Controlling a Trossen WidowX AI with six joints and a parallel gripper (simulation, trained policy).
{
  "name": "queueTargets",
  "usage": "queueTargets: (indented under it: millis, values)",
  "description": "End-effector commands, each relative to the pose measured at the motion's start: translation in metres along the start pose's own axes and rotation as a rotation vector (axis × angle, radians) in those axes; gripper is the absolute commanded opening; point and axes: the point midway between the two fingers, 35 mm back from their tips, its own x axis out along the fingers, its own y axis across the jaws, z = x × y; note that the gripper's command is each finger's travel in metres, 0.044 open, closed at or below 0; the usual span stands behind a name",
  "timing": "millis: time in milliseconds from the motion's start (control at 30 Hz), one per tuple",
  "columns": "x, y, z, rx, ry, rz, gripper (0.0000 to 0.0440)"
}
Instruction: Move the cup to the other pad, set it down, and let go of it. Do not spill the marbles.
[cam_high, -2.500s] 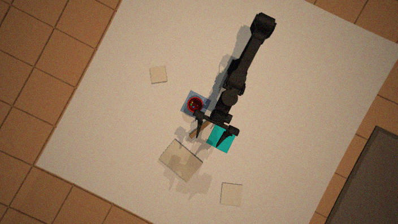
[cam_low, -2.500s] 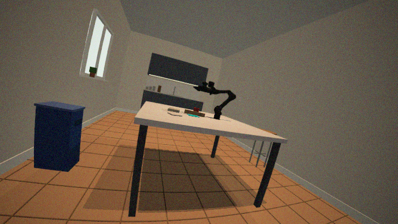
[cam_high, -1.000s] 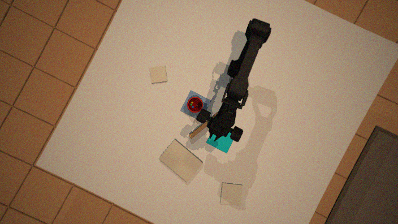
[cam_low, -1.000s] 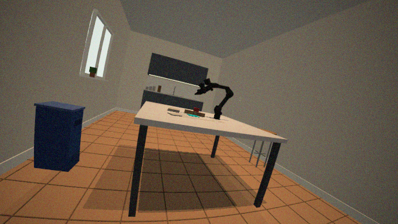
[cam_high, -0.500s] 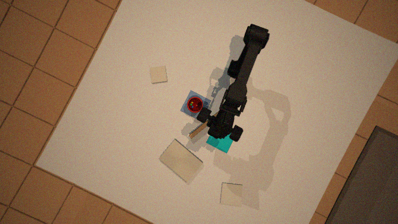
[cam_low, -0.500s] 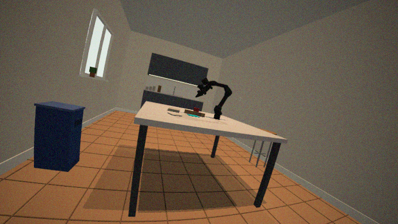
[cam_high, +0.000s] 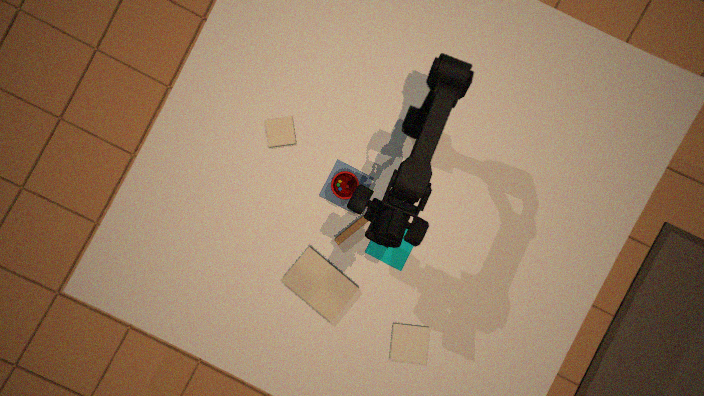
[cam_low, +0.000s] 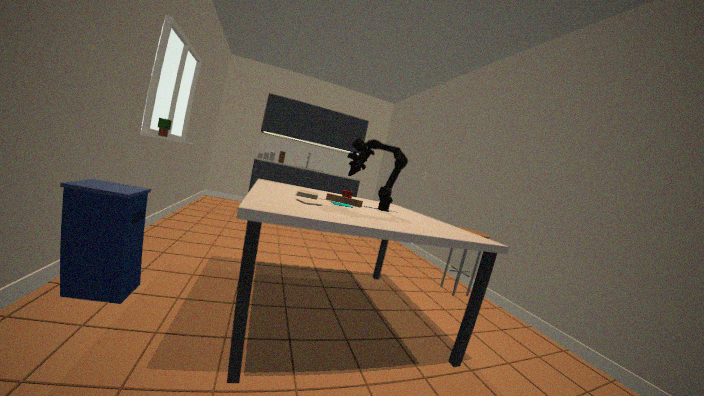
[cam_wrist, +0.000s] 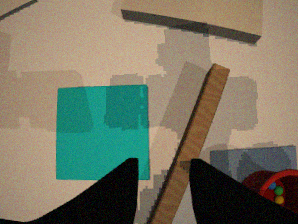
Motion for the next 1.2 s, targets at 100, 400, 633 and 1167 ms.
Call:
queueTargets:
  millis: [100, 400, 633, 1167]
  values:
    - [0.002, -0.007, -0.008, -0.024, 0.093, -0.026, 0.0104]
    - [0.008, -0.019, -0.023, -0.061, 0.231, -0.054, 0.0104]
    - [0.015, -0.03, -0.033, -0.084, 0.323, -0.072, 0.0104]
    - [0.042, -0.057, -0.052, -0.118, 0.457, -0.091, 0.0123]
